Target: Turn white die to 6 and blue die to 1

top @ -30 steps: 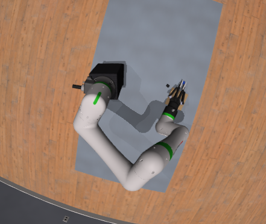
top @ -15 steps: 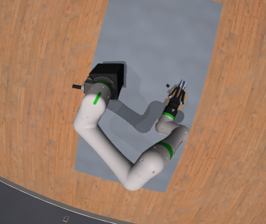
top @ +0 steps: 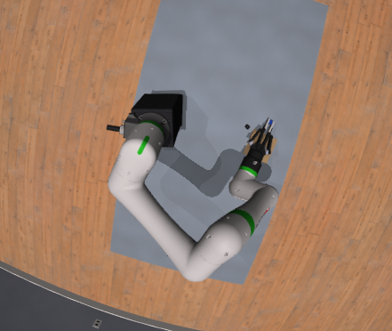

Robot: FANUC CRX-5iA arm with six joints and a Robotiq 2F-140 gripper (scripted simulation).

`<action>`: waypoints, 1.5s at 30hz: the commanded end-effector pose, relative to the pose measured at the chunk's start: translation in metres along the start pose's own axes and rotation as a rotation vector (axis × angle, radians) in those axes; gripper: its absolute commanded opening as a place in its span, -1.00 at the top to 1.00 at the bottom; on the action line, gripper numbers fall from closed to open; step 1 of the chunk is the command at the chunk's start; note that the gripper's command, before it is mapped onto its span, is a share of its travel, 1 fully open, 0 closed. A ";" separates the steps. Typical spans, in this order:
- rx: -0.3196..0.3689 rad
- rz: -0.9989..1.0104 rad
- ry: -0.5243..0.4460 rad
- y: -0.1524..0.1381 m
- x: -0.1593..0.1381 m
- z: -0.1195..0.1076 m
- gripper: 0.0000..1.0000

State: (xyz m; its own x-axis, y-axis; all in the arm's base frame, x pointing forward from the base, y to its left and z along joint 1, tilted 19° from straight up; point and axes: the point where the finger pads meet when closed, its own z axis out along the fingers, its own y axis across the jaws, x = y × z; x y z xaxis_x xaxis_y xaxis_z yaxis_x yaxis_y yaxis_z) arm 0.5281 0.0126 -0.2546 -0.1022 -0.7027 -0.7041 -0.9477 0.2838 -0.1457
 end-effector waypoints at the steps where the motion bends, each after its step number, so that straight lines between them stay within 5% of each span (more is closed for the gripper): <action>1: 0.000 0.000 0.000 0.000 0.000 0.000 0.81; 45: 0.000 0.000 0.000 0.000 0.010 0.006 0.81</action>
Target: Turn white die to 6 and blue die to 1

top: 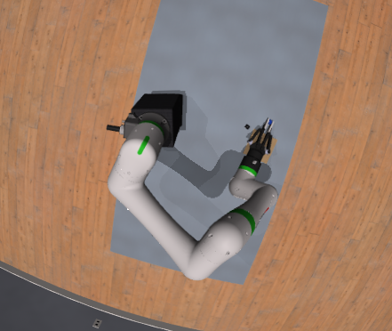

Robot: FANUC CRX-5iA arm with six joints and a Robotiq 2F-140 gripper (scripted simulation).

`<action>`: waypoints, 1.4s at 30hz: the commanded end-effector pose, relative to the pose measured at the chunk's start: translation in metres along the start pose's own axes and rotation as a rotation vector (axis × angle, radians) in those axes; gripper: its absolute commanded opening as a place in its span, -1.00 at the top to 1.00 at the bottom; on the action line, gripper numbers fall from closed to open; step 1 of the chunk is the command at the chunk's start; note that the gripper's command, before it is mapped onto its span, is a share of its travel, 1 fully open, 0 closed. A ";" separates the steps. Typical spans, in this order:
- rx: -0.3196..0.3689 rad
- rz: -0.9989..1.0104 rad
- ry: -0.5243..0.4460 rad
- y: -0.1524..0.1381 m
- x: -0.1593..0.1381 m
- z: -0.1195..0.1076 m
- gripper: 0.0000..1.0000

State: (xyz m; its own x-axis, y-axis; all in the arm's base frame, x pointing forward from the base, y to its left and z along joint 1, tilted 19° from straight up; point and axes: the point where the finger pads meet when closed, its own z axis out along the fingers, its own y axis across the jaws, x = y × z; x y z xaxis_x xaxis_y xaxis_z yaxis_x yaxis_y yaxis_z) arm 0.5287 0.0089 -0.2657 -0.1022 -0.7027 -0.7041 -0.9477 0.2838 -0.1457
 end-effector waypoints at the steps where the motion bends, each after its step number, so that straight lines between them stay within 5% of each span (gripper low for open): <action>1: 0.000 0.000 0.000 0.000 0.000 0.000 0.81; 34: 0.000 0.000 0.000 0.000 0.000 0.000 0.81; 42: 0.000 0.000 0.000 0.000 0.000 0.000 0.67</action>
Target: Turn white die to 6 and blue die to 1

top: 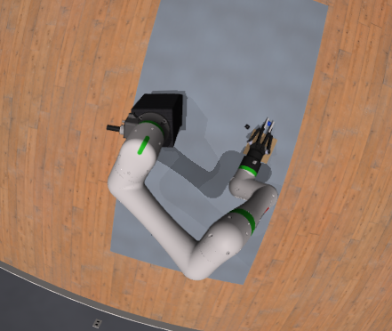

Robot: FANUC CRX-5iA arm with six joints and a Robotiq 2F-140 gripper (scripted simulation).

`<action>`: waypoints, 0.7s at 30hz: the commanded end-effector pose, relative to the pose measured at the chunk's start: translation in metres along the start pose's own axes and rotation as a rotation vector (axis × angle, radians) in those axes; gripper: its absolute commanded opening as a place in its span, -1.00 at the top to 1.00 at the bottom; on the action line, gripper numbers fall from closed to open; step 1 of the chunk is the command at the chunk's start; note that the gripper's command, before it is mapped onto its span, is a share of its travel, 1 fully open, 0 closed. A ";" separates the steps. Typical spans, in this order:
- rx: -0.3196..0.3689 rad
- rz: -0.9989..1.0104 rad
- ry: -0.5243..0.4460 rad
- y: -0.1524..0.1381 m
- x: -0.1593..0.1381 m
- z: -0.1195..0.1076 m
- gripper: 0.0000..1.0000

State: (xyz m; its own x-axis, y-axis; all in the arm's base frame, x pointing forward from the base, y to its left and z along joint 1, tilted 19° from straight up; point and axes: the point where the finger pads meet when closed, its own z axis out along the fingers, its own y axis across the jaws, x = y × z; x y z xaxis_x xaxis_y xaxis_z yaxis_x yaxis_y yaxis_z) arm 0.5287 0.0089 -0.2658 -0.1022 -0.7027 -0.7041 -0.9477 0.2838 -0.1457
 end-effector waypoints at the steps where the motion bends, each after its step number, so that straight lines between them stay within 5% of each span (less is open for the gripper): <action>1: 0.000 0.000 0.000 0.000 0.000 0.000 0.67; 21: 0.000 0.000 0.000 0.000 0.000 0.000 0.57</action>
